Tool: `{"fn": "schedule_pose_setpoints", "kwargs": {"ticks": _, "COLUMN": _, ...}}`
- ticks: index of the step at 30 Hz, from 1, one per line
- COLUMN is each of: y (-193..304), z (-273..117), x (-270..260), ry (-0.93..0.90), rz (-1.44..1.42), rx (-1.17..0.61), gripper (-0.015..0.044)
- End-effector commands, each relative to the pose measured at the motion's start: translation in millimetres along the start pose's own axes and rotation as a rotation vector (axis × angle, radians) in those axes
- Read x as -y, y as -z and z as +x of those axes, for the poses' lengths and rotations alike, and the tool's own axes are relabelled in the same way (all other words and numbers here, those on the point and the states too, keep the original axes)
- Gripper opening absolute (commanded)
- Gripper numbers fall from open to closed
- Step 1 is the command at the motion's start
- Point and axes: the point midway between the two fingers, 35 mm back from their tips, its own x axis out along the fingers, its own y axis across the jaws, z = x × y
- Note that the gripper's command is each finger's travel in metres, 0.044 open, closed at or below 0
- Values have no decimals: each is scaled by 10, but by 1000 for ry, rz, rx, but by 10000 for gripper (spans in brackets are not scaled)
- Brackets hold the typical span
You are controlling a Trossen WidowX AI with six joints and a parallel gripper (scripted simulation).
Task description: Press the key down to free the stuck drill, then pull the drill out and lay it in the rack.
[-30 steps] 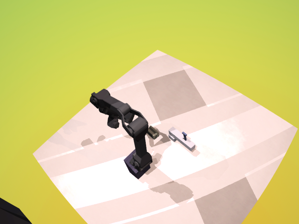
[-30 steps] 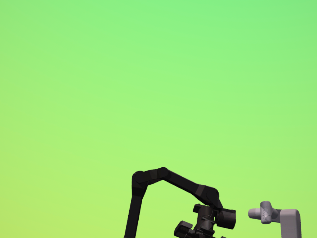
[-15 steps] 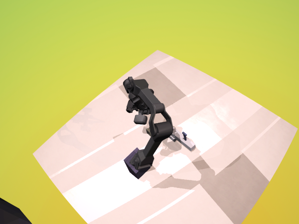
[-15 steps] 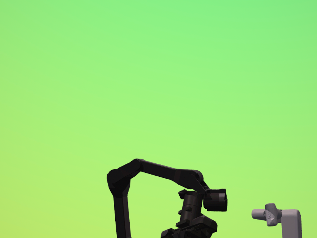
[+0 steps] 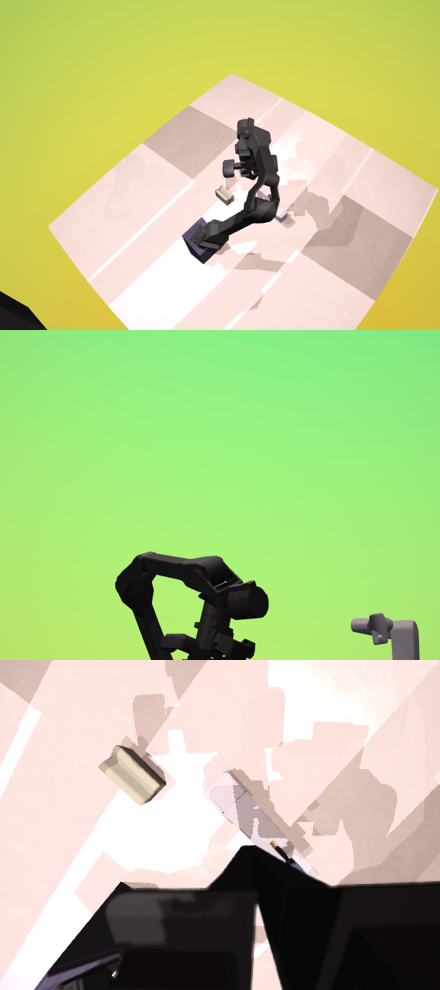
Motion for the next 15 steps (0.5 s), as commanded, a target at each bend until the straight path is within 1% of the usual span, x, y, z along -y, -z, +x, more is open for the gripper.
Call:
{"fn": "schedule_pose_setpoints", "kwargs": {"ticks": 1, "y": 377, "z": 292, "x": 504, "ry": -39, "rz": 672, "rx": -67, "gripper": 0}}
{"fn": "schedule_pose_setpoints", "kwargs": {"ticks": 3, "y": 476, "z": 359, "x": 600, "ry": -42, "rz": 819, "rx": -88, "gripper": 0}}
{"fn": "schedule_pose_setpoints", "kwargs": {"ticks": 4, "y": 493, "z": 369, "x": 615, "ry": -42, "rz": 843, "rx": -91, "gripper": 0}}
{"fn": "schedule_pose_setpoints", "kwargs": {"ticks": 15, "y": 495, "z": 371, "x": 617, "ry": -42, "rz": 846, "rx": -92, "gripper": 0}}
